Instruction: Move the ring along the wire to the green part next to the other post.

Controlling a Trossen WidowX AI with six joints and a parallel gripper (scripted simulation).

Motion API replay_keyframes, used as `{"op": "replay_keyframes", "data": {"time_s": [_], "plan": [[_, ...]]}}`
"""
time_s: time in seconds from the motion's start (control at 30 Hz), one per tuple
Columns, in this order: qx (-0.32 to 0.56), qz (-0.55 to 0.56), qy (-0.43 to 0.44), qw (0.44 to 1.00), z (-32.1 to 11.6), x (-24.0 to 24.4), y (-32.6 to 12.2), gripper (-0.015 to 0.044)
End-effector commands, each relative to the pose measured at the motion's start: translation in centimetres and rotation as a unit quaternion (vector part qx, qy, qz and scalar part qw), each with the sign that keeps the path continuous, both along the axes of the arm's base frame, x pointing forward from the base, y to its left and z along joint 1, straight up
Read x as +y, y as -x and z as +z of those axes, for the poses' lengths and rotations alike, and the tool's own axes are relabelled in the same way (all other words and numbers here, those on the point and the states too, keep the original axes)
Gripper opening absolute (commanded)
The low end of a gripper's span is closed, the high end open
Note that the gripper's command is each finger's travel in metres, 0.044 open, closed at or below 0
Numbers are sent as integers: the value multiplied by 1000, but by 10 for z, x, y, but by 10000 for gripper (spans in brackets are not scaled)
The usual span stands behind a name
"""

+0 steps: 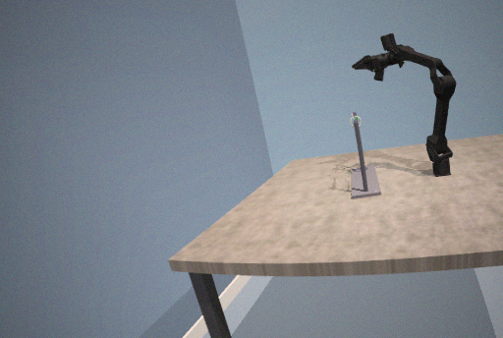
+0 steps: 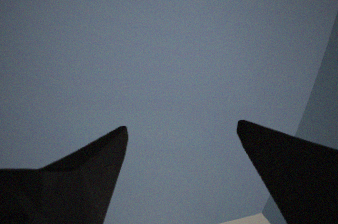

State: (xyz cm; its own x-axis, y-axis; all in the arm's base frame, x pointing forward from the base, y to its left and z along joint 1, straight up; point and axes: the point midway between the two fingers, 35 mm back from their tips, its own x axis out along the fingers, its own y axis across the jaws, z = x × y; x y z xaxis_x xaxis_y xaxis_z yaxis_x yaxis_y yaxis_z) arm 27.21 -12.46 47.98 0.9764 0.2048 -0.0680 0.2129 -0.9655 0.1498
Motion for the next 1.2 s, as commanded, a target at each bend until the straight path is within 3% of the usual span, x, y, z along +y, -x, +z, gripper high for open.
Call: {"op": "replay_keyframes", "data": {"time_s": [0.0,0.27,0.7,1.17], "plan": [[-1,0,5,1000,-1,-1,-1,374],[-43,9,213,976,-61,-52,-30,164],[-104,26,552,827,-188,-105,-47,160],[-143,46,825,545,-316,-102,-19,160]]}}
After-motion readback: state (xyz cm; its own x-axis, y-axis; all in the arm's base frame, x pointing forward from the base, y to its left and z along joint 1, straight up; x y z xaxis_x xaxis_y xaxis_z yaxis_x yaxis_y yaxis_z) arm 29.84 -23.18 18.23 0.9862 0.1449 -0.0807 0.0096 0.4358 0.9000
